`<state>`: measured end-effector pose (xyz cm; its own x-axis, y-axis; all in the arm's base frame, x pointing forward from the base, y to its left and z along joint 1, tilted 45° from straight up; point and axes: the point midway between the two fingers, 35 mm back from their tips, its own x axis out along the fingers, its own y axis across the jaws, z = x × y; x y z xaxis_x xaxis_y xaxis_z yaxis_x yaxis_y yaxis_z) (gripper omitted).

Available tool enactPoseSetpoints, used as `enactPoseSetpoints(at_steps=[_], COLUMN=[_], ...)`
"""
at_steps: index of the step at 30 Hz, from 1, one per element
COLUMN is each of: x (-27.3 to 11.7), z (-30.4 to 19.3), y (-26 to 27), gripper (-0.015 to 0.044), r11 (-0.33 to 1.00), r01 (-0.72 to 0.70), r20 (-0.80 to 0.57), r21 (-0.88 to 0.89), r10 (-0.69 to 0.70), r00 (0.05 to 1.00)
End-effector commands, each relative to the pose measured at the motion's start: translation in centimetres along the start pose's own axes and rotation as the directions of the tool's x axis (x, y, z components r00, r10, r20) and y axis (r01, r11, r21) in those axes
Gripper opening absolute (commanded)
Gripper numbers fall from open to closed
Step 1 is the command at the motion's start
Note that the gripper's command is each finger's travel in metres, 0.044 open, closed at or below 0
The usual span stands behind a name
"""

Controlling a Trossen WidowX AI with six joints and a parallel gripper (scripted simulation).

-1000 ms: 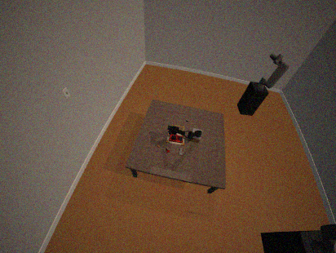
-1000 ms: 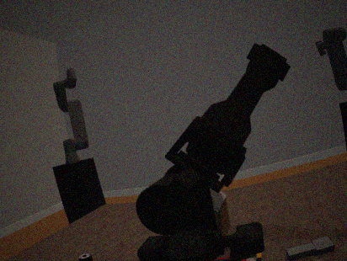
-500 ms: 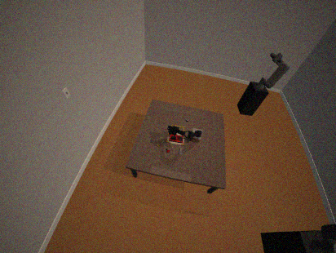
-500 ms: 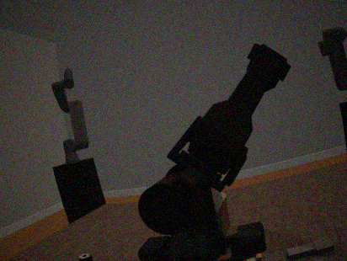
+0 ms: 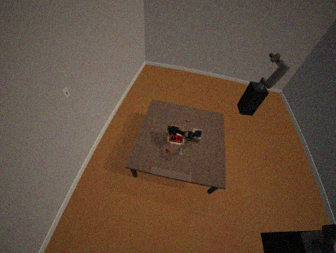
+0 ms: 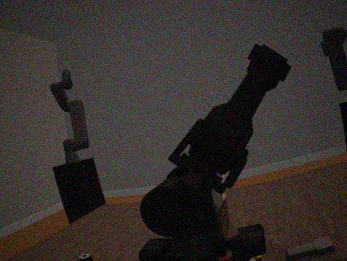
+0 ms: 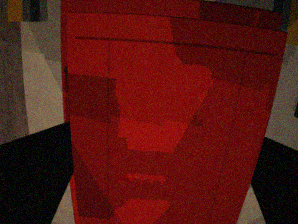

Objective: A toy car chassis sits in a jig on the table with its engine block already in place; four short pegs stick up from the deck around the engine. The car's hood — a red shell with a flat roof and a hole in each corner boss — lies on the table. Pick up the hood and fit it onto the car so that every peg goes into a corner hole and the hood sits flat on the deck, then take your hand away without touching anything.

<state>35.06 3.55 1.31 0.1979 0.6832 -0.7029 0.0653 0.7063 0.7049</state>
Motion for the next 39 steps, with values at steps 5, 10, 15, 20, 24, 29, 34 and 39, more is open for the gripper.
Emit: enactPoseSetpoints(at_steps=[5, 10, 15, 20, 24, 29, 34, 39], x=[-0.02, -0.21, -0.41, -0.61, -0.57, -0.44, -0.36, -0.27], z=[-0.07, -0.05, -0.03, -0.02, -0.03, -0.06, -0.08, -0.07], y=[0.0, 0.01, 0.01, 0.01, 0.0, -0.02, -0.03, -0.04], gripper=[0.0, 0.0, 0.0, 0.0, 0.0, 0.0, 0.0, 0.0], r11=[1.0, 1.0, 1.0, 1.0, 1.0, 1.0, 1.0, 1.0], r01=[0.0, 0.0, 0.0, 0.0, 0.0, -0.001, -0.001, -0.001], r20=[-0.001, -0.001, -0.001, -0.001, -0.001, 0.0, 0.001, 0.001], r21=[0.0, 0.0, -0.001, -0.001, -0.001, 0.001, 0.001, 0.001], r10=[0.0, 0.0, 0.0, 0.0, 0.0, 0.001, 0.001, 0.001], r00=[1.0, 1.0, 1.0, 1.0, 1.0, 1.0, 1.0, 1.0])
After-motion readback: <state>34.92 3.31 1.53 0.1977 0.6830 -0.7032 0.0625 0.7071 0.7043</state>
